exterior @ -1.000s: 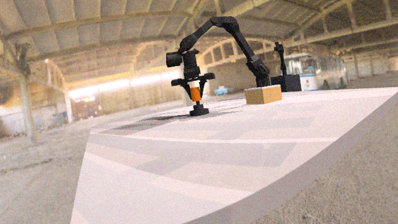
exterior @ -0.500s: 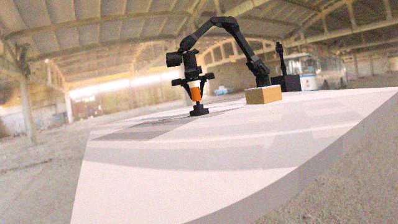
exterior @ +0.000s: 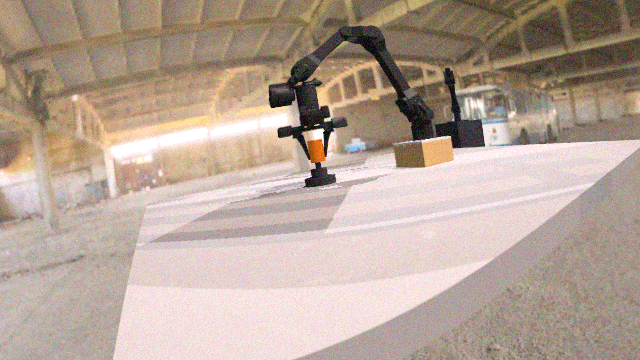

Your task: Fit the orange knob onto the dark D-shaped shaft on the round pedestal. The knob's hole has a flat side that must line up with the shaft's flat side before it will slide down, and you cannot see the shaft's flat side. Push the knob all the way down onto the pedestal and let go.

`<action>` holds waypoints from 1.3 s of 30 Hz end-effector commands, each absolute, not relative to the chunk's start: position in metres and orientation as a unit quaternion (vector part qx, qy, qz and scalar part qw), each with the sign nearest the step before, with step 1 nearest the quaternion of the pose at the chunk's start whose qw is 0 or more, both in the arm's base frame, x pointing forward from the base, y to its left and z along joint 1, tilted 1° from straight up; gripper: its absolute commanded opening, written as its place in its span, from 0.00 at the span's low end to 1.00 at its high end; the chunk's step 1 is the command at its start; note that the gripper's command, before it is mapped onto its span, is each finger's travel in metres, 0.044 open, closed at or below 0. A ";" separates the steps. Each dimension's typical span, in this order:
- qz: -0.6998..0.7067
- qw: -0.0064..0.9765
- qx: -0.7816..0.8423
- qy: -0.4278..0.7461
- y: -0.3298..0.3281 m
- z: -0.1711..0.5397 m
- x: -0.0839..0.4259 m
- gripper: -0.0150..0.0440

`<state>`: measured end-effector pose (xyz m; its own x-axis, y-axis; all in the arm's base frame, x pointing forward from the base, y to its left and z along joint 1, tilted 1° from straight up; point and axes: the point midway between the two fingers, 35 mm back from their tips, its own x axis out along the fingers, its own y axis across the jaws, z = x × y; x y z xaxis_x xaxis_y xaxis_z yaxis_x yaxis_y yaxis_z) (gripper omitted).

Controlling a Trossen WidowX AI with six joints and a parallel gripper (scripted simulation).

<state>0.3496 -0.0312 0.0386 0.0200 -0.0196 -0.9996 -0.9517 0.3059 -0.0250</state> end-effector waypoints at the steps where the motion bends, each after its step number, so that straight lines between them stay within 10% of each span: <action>1: 0.406 0.573 -0.430 0.567 -0.032 0.038 0.350 0.25; 39: 0.463 0.525 -0.488 0.522 -0.032 0.038 0.359 0.25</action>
